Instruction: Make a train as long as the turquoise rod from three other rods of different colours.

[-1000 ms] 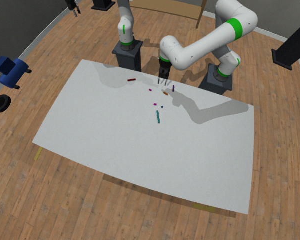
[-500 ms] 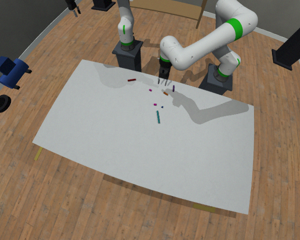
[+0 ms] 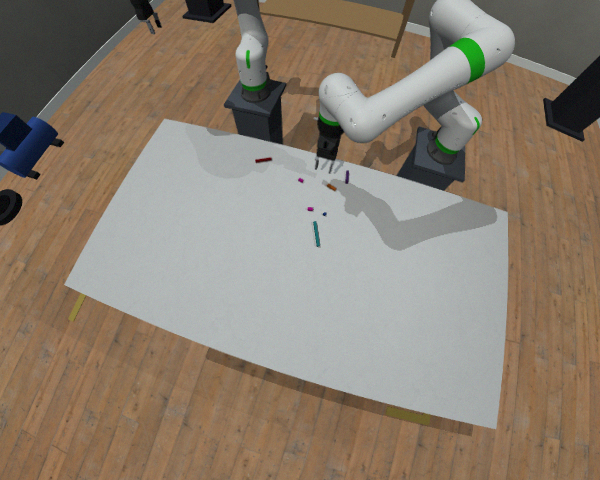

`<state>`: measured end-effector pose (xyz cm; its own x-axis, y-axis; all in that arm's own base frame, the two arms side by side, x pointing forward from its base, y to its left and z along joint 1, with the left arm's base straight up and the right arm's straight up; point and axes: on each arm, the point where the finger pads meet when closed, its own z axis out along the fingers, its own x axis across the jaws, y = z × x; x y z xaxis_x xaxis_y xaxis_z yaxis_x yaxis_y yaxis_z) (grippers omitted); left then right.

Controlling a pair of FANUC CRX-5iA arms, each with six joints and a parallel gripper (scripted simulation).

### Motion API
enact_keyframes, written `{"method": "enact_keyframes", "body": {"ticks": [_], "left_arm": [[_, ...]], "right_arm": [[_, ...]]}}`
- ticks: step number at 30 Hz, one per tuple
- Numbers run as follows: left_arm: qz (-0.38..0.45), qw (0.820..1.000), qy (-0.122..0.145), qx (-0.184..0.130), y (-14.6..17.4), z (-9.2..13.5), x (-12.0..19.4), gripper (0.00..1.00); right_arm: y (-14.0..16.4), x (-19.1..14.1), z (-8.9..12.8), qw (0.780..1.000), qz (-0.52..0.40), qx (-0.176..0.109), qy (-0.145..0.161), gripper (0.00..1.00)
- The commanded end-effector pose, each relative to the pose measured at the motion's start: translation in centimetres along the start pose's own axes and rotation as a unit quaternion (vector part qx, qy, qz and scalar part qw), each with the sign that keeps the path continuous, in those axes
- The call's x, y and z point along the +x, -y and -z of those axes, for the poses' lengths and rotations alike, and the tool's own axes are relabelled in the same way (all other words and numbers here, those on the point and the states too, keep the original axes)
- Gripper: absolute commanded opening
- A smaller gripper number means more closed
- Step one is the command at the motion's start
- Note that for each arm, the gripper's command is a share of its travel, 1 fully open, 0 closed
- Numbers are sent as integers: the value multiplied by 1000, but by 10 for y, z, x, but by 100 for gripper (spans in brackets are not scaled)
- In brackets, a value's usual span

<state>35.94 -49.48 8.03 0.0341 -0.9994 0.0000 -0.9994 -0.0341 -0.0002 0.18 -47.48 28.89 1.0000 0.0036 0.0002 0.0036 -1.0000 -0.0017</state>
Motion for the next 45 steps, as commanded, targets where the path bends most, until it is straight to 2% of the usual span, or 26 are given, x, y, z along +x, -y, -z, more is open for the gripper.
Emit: {"method": "enact_keyframes", "body": {"ticks": [1, 3, 5, 7, 9, 45], "left_arm": [[0, 1000, -1, 0, 42, 2, 3, 100], [0, 1000, -1, 0, 62, 2, 3, 100], [0, 1000, -1, 0, 62, 2, 3, 100], [0, 1000, -1, 0, 97, 1, 0, 100], [0, 1000, -1, 1, 110, 0, -1, 100], [0, 1000, -1, 1, 111, 0, -1, 100]], "right_arm": [[0, 0, 1, 1000, 0, -1, 0, 100], [0, 0, 1, 1000, 0, -1, 0, 100], [0, 0, 1, 1000, 0, -1, 0, 100], [0, 0, 1, 1000, 0, -1, 0, 100], [0, 0, 1, 1000, 0, -1, 0, 100], [0, 0, 1, 1000, 0, -1, 0, 100]]}}
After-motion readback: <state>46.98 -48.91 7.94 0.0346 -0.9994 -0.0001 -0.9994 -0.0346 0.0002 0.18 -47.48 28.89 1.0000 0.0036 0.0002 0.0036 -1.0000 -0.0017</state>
